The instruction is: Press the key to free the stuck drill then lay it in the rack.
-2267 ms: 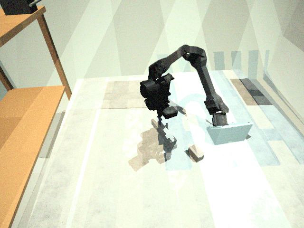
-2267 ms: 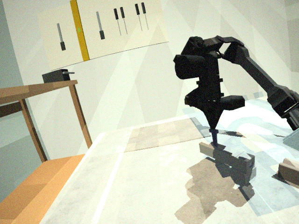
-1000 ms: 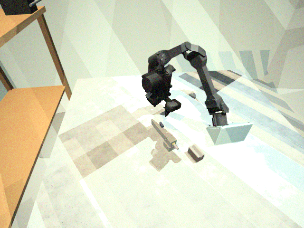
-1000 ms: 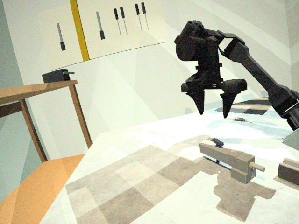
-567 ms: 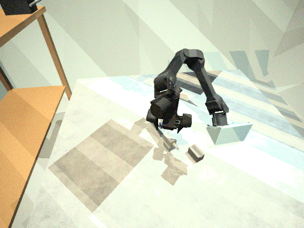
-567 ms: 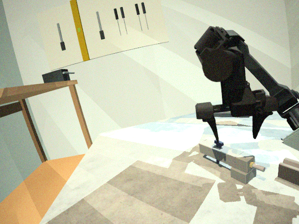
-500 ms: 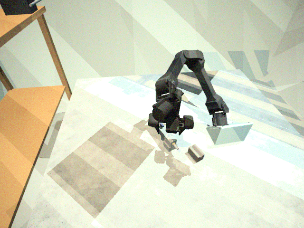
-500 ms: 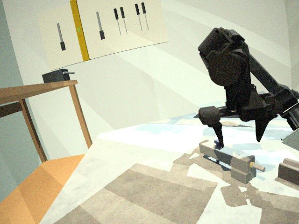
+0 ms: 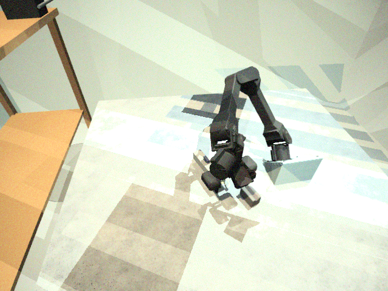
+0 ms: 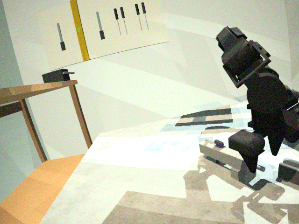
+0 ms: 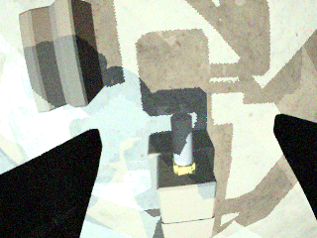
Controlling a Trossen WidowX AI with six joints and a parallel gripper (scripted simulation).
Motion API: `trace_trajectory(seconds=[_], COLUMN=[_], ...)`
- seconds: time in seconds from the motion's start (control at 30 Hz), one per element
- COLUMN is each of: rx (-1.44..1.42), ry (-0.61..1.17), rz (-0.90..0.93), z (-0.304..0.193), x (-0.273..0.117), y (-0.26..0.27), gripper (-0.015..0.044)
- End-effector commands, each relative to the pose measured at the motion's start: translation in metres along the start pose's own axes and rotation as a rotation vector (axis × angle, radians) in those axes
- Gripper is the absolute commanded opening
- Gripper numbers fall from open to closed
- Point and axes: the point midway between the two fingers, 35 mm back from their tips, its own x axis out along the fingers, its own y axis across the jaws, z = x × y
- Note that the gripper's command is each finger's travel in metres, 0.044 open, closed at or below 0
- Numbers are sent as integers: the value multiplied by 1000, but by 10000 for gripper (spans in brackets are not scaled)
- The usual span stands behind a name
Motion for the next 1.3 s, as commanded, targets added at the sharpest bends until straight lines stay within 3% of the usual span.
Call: trace_trajectory(seconds=[0.0,1.27], rx=[-27,-27], ry=[0,1], rz=[8,7], z=[3,-10], x=[3,48], y=[3,3], gripper=[440,440])
